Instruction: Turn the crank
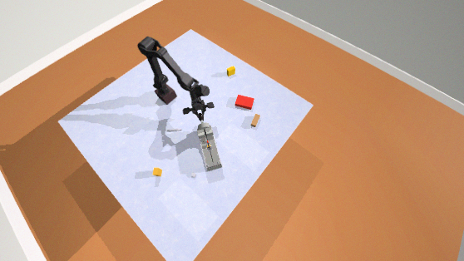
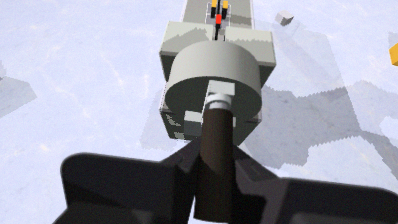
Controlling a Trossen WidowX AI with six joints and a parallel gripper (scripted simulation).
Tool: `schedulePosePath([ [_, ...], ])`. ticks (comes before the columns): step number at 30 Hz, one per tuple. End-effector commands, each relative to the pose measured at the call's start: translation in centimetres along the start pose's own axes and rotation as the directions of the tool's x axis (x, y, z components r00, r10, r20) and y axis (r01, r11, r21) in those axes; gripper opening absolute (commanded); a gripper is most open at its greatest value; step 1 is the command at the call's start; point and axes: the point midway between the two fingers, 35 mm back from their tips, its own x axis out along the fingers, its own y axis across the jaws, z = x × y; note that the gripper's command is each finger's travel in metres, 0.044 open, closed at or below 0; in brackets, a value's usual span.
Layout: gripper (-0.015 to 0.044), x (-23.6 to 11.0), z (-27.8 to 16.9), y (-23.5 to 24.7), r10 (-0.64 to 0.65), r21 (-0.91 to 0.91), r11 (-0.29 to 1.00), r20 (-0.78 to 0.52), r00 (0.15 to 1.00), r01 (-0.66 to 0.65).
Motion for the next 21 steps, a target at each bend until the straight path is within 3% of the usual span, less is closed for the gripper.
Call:
schedulePosePath([
  [1,0.0,-0.1,0.0,0.9,0.021,0.003,1.0,0.001,1.0,-0.021],
  [21,0.0,0.9,-1.0,2.8,0.022,0.004,1.0,0.001,1.0,-0.022],
])
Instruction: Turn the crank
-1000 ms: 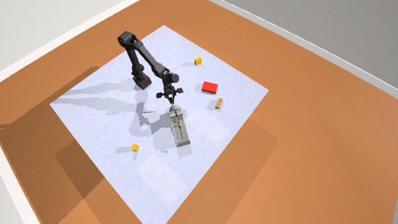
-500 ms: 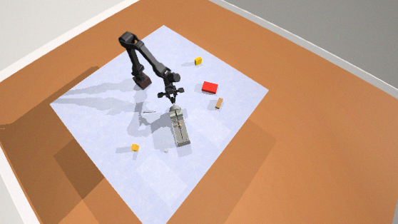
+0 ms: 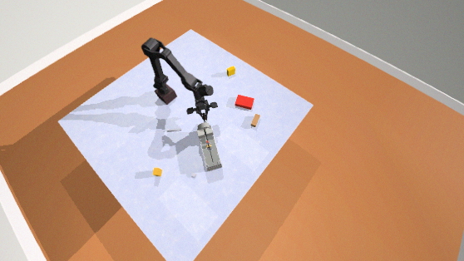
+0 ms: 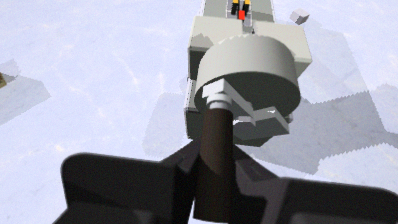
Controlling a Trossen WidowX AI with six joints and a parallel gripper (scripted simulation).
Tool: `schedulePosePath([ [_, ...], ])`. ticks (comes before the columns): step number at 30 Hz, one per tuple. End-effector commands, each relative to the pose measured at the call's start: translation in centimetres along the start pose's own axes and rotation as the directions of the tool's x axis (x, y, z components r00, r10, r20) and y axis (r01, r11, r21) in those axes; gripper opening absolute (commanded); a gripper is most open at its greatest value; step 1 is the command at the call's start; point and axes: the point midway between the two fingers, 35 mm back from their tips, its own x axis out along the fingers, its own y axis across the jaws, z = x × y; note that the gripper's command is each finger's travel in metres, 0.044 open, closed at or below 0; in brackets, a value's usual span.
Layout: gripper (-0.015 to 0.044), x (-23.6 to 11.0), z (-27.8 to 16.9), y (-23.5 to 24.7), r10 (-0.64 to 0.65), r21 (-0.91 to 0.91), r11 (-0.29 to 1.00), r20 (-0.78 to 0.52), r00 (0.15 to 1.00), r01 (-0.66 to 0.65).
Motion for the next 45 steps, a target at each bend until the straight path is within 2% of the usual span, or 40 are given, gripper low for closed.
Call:
schedulePosePath([
  [1,0.0,0.4,-0.5,0.7,0.01,0.003,1.0,-0.003,1.0,-0.01],
  [24,0.0,2.9,-2.9,0.6,0.009,0.003,1.0,-0.004,1.0,-0.009],
  [45,0.0,3.7,-3.7,-0.7,0.009,0.002,1.0,-0.004,1.0,-0.009],
])
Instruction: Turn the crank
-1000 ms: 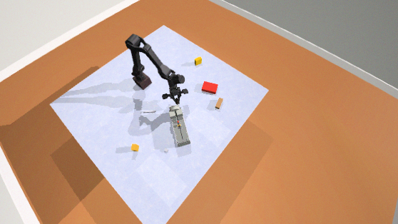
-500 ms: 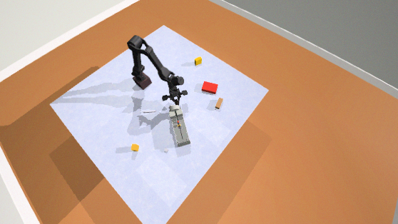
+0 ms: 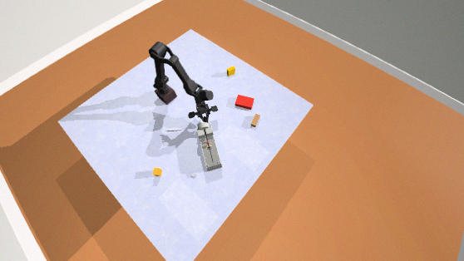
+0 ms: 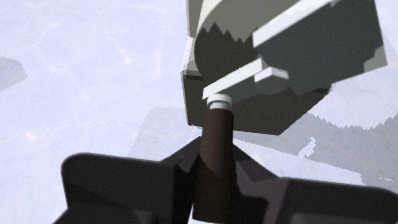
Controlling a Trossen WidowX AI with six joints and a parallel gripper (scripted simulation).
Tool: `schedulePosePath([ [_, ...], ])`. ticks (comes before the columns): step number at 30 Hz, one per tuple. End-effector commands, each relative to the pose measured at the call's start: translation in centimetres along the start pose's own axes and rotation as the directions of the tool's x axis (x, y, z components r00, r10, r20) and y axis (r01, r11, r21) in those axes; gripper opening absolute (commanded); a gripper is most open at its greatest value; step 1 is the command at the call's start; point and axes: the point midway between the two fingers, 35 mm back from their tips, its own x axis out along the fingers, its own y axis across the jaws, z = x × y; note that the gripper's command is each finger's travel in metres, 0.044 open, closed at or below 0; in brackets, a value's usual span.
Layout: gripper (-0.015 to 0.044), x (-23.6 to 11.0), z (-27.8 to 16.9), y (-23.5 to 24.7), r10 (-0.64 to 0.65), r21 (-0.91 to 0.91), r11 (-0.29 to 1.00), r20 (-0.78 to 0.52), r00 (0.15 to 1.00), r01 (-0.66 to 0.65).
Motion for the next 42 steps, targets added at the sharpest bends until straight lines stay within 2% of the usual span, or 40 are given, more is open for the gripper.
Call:
schedulePosePath([
  [1,0.0,0.5,-0.4,-0.7,-0.012,-0.006,1.0,-0.015,1.0,0.012],
  [42,0.0,0.7,-0.7,-1.8,-0.013,-0.007,1.0,-0.015,1.0,0.013],
])
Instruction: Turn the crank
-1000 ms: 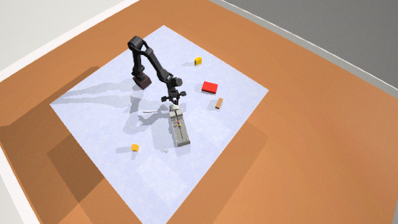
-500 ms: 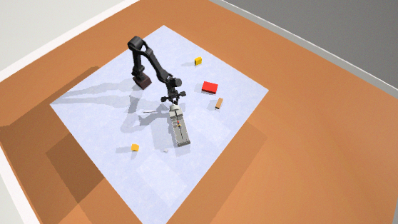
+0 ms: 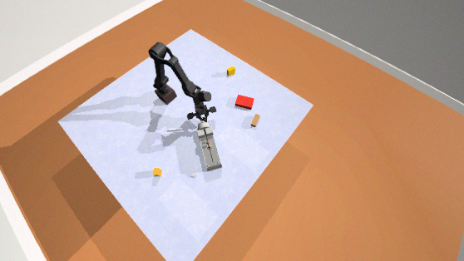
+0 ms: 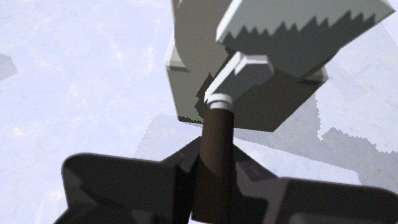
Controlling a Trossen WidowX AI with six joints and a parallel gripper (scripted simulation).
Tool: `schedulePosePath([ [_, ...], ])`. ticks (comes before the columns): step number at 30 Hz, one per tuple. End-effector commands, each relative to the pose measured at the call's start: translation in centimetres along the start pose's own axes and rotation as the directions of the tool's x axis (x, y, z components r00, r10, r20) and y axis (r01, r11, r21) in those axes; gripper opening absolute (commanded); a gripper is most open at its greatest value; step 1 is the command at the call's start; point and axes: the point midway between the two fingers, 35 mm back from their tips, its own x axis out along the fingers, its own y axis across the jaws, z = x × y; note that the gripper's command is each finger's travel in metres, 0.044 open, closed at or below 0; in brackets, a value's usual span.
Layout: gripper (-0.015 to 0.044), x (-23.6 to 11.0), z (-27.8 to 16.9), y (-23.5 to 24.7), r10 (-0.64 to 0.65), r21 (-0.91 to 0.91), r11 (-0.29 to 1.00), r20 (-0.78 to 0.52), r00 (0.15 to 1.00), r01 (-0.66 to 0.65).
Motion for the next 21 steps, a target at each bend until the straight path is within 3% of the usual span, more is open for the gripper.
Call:
schedulePosePath([
  [1,0.0,0.24,-0.23,-0.87,-0.021,-0.004,1.0,-0.01,1.0,0.021],
  [21,0.0,0.2,-0.19,-1.35,-0.021,-0.004,1.0,-0.009,1.0,0.021],
])
